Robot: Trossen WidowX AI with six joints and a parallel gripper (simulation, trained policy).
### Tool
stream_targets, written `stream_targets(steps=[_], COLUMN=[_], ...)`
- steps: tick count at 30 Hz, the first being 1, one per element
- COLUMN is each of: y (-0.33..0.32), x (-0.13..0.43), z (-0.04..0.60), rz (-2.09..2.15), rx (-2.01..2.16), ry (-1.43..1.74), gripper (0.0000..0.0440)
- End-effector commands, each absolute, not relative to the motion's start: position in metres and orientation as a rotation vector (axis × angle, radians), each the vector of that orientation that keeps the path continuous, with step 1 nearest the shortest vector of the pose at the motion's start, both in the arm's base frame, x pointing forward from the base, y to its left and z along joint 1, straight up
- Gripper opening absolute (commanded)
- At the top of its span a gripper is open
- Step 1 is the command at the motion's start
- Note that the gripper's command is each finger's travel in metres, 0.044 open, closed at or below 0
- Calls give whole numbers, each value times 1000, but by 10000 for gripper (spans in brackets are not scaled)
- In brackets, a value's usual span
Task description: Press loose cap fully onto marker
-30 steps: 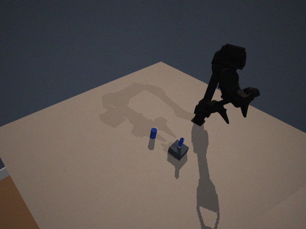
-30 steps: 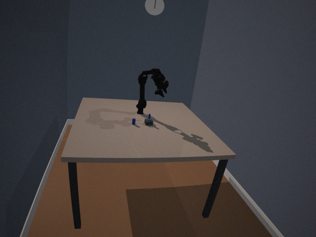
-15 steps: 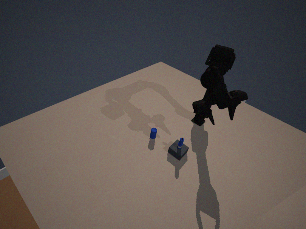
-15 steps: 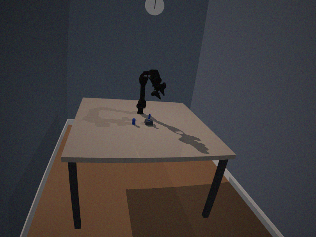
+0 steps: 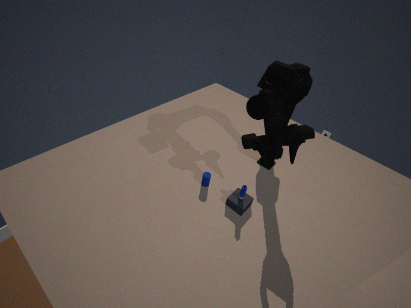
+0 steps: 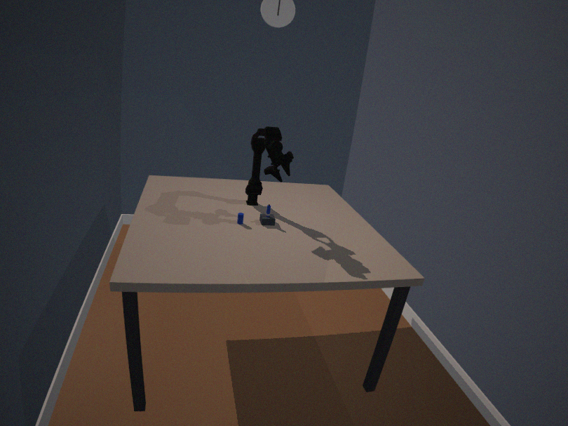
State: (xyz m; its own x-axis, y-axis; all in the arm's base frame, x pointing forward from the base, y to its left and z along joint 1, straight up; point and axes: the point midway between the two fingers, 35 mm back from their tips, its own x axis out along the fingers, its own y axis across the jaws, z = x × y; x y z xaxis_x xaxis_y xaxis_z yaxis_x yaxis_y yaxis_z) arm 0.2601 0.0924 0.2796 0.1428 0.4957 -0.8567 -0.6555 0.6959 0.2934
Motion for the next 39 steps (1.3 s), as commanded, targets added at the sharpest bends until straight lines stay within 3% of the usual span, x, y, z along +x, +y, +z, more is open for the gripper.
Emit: stream_targets(steps=[1,39], y=[84,-26], x=[266,305], z=[276,227], rz=[816,568], rx=[-165,-161], ry=[1171,1336], gripper=[327,323])
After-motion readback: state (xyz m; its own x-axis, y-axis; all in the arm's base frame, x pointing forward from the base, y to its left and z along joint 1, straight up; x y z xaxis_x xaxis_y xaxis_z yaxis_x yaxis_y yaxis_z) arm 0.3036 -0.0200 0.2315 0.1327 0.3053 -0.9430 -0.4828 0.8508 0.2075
